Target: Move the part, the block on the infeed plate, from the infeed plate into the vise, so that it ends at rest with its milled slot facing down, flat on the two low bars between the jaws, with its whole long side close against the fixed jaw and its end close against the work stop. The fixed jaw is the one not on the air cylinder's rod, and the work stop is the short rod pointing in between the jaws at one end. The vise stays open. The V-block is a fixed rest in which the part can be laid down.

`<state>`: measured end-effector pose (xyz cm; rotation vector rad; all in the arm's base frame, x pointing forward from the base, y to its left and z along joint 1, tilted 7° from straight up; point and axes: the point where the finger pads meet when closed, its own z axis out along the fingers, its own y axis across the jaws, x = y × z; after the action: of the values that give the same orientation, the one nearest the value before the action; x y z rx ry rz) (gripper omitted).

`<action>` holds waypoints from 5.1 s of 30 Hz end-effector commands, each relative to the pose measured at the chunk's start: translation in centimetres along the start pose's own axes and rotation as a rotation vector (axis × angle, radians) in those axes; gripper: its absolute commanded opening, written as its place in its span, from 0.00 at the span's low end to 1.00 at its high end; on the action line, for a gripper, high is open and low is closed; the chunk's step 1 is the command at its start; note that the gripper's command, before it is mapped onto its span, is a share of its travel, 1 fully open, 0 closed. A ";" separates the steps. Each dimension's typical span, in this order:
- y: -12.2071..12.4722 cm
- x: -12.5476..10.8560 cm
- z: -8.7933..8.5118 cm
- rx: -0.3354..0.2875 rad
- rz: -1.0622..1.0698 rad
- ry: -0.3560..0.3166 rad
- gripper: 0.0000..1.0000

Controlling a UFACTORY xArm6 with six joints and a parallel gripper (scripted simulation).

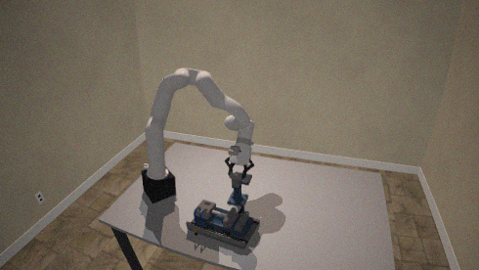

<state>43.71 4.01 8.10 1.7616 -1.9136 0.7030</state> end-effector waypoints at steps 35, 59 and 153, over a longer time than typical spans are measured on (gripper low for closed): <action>-0.1 0.0 -0.1 0.003 0.002 -0.002 0.89; -0.1 0.0 -0.1 0.003 0.002 -0.002 0.89; 0.0 0.1 0.2 0.003 0.002 -0.313 0.89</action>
<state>43.57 3.79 7.86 1.9417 -2.0890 0.4804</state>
